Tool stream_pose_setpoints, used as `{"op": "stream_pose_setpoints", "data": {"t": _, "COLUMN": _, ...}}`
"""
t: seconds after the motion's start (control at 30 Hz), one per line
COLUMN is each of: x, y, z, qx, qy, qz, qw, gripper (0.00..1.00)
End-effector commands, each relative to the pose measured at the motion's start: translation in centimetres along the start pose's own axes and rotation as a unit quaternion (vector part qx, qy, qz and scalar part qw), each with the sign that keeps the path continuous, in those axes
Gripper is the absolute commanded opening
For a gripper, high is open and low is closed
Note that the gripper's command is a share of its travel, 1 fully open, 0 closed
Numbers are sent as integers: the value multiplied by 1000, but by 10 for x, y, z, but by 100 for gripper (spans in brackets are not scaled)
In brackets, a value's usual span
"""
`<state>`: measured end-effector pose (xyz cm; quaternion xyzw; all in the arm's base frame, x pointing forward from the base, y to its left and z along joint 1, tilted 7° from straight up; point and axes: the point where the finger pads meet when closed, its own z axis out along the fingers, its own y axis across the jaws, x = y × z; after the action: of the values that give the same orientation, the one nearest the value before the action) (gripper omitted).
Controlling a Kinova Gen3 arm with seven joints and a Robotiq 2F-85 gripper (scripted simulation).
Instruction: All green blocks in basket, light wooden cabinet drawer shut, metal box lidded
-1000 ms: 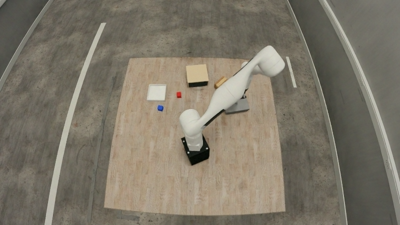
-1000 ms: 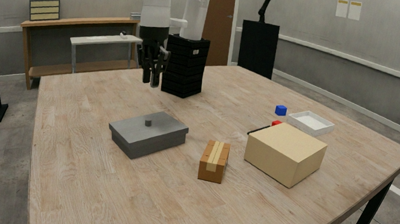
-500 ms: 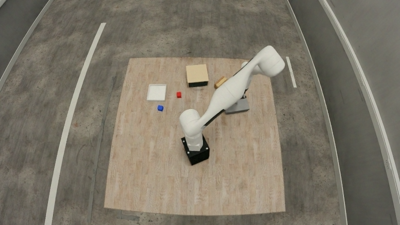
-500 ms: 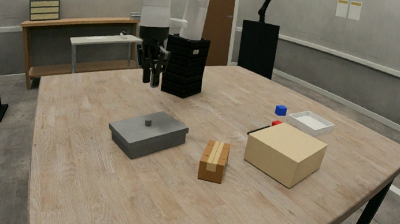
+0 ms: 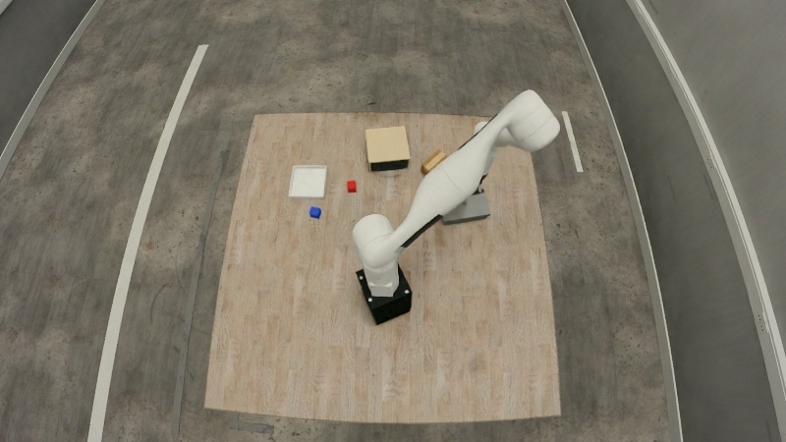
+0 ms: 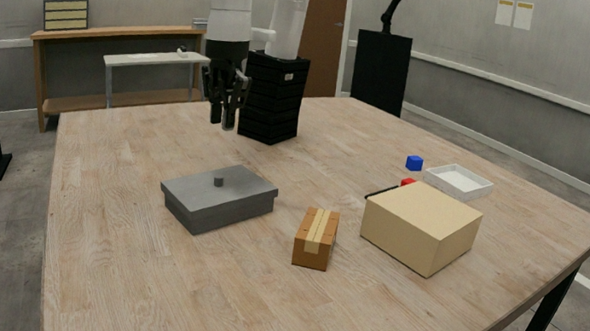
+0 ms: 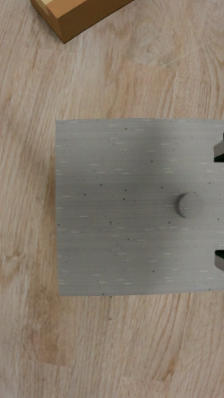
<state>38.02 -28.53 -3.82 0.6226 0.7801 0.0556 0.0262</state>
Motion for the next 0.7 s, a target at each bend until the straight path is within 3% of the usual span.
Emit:
{"op": "stream_pose_setpoints", "data": {"t": 0.0, "x": -1, "y": 0, "z": 0, "qx": 0, "qy": 0, "qz": -1, "qw": 1000, "gripper": 48}}
{"op": "stream_pose_setpoints", "data": {"t": 0.67, "x": -1, "y": 0, "z": 31, "qx": 0, "qy": 1, "qz": -3, "qw": 1000, "gripper": 48}}
